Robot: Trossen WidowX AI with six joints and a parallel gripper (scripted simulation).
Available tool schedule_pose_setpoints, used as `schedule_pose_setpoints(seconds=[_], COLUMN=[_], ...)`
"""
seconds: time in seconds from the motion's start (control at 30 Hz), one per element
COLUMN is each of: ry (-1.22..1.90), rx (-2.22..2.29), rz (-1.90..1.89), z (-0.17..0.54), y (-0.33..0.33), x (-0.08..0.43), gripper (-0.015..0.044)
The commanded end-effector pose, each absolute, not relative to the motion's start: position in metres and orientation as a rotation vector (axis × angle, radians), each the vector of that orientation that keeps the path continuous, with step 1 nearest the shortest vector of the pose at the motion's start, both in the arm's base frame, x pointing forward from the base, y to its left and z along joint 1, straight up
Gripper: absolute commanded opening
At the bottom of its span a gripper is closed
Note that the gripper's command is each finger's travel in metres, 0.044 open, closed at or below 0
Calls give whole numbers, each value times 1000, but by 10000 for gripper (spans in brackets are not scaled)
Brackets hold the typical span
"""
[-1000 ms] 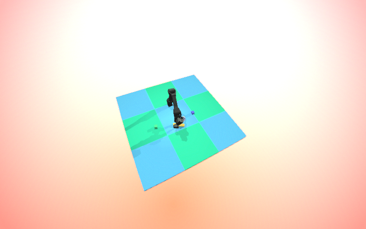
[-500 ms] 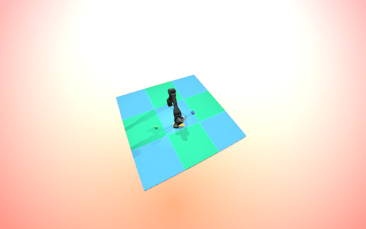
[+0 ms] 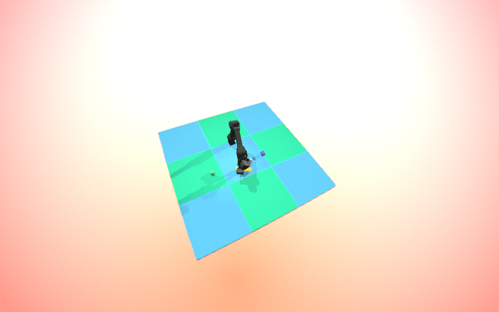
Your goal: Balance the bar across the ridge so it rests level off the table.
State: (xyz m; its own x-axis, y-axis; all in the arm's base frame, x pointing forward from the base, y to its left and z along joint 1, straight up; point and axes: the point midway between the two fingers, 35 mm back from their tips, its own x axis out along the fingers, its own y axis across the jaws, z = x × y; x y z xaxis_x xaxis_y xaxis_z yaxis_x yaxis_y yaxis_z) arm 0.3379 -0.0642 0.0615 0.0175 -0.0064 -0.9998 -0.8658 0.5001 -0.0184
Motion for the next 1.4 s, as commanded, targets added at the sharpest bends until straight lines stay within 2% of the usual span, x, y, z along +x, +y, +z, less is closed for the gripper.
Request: schedule_pose_setpoints(seconds=[0.0, 1.2, 1.37], ry=[1389, 1390, 1347], rx=[-830, -824, -927], rz=[793, 791, 892], z=[77, 162, 163], y=[-65, -63, -50], x=[342, 335, 330], gripper=[0, 0, 0])
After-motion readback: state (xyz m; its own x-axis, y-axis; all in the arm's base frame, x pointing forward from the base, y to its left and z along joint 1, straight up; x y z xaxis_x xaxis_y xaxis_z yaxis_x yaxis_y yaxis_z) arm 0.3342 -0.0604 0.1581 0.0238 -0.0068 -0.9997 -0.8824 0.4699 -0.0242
